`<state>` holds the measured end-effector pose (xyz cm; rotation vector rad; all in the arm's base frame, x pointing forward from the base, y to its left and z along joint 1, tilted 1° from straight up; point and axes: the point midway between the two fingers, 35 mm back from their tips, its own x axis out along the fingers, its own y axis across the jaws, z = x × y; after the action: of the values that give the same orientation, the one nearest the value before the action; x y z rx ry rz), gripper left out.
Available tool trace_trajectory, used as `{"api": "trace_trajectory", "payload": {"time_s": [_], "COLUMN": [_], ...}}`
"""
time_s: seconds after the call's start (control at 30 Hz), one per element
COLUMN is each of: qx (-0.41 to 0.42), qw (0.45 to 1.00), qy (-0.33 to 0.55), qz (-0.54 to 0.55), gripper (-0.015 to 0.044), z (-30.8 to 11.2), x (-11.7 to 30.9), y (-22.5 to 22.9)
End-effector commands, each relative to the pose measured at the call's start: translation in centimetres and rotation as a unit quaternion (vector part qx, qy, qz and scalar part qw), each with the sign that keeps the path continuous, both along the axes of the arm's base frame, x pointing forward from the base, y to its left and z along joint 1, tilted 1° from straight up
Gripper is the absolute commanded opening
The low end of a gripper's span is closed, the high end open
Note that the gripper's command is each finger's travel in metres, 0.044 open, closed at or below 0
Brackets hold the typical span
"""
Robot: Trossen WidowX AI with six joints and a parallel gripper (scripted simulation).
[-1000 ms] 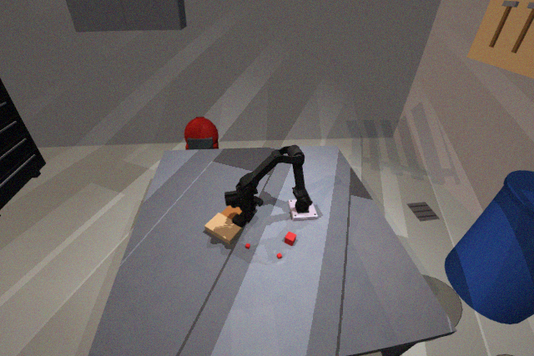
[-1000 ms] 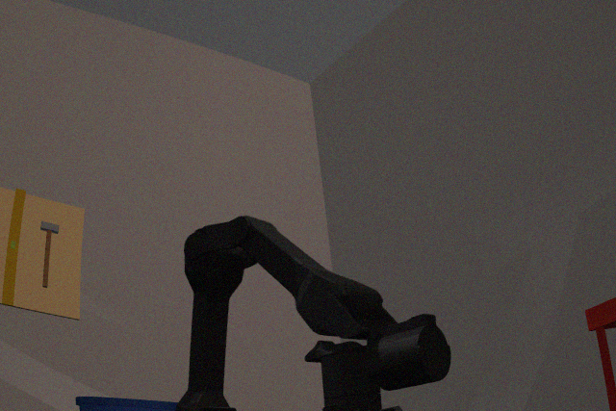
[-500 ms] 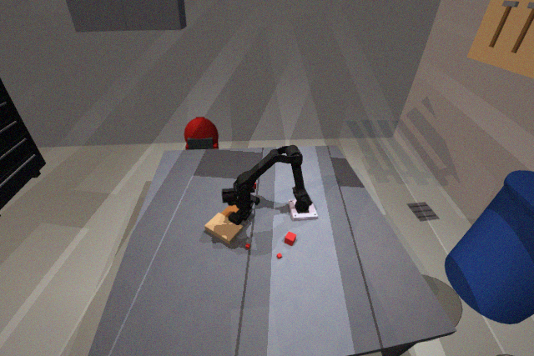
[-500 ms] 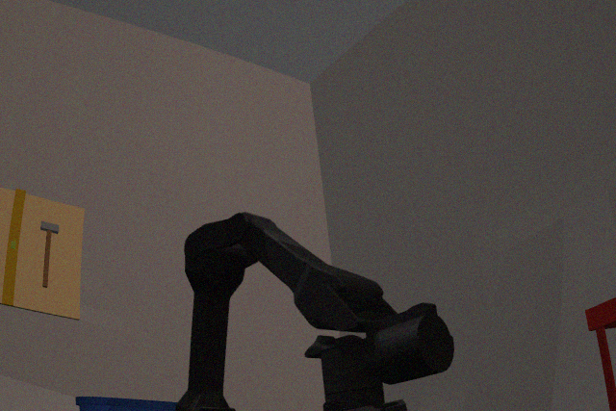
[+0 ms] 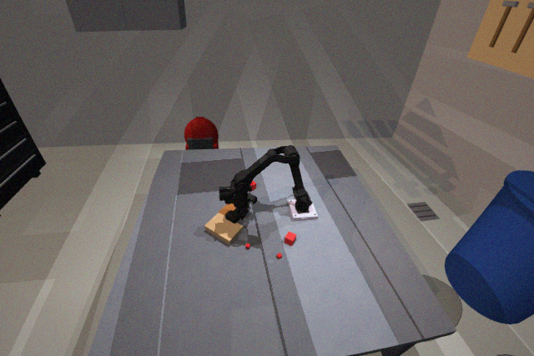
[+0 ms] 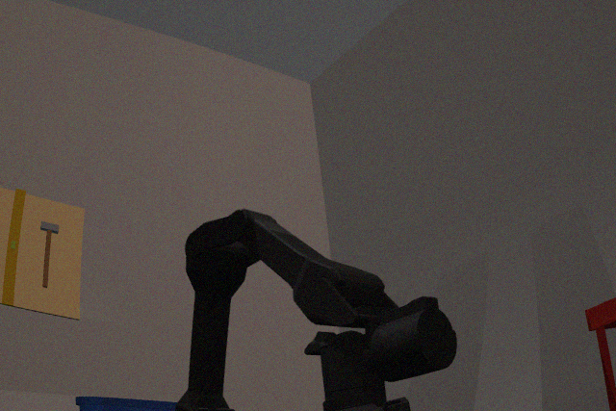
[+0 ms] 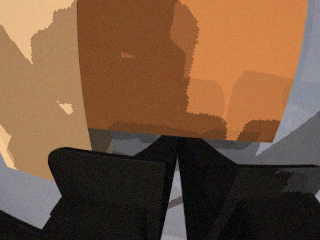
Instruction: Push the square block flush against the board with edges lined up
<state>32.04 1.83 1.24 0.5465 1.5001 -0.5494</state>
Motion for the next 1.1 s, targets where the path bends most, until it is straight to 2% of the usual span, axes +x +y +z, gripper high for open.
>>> {"api": "trace_trajectory", "payload": {"time_s": [0.0,0.97,1.07], "qx": [-0.002,0.0,0.0], "qw": [1.0,1.0,1.0], "qy": [-0.002,-0.001,-0.001], "qz": [0.002,0.002,0.004], "gripper": [0.0,0.0,0.0], "z": [0.0,0.0,2.7], "x": [0.0,-3.6,-3.1], "y": [0.1,3.1,2.9]}}
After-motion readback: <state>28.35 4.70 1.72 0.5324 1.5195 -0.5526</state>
